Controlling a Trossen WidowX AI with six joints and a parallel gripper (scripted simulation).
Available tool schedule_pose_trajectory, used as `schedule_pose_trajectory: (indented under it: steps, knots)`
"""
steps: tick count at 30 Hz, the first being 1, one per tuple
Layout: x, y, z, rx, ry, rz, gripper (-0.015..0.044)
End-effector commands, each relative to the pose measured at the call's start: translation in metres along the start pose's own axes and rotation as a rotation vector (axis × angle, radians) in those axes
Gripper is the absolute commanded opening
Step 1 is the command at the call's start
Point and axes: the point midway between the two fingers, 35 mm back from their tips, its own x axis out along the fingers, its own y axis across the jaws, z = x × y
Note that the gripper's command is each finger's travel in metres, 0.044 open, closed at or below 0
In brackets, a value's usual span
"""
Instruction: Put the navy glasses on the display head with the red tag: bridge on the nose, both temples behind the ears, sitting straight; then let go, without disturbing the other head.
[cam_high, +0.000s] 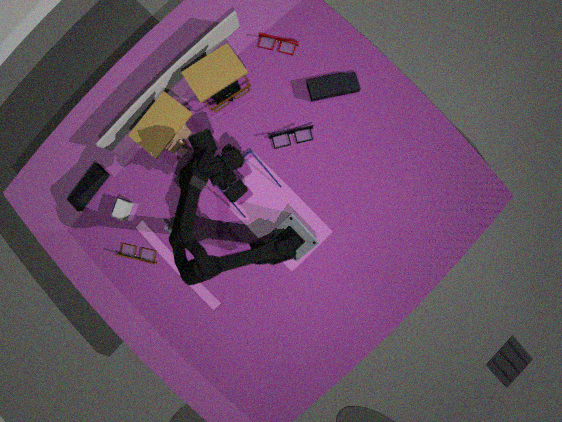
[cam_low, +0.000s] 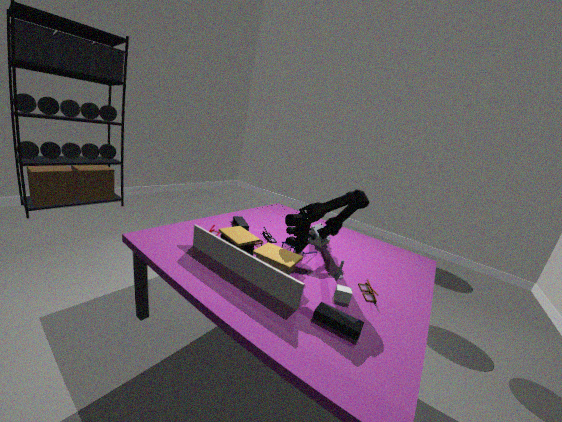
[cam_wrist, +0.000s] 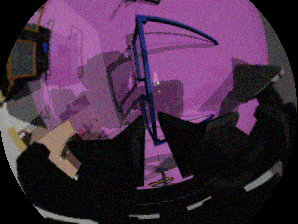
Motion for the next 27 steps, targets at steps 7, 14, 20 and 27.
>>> schedule_pose_trajectory:
  steps: [7,14,20,27]
  knots:
    - [-0.002,-0.002,0.0,0.001,0.0,-0.001,0.0107]
    - [-0.005,-0.008,0.0,0.005,0.002,-0.003,0.0107]
    - [-0.008,-0.012,0.0,0.008,0.003,-0.005,0.0107]
    - [-0.011,-0.014,0.0,0.009,0.004,-0.006,0.0107]
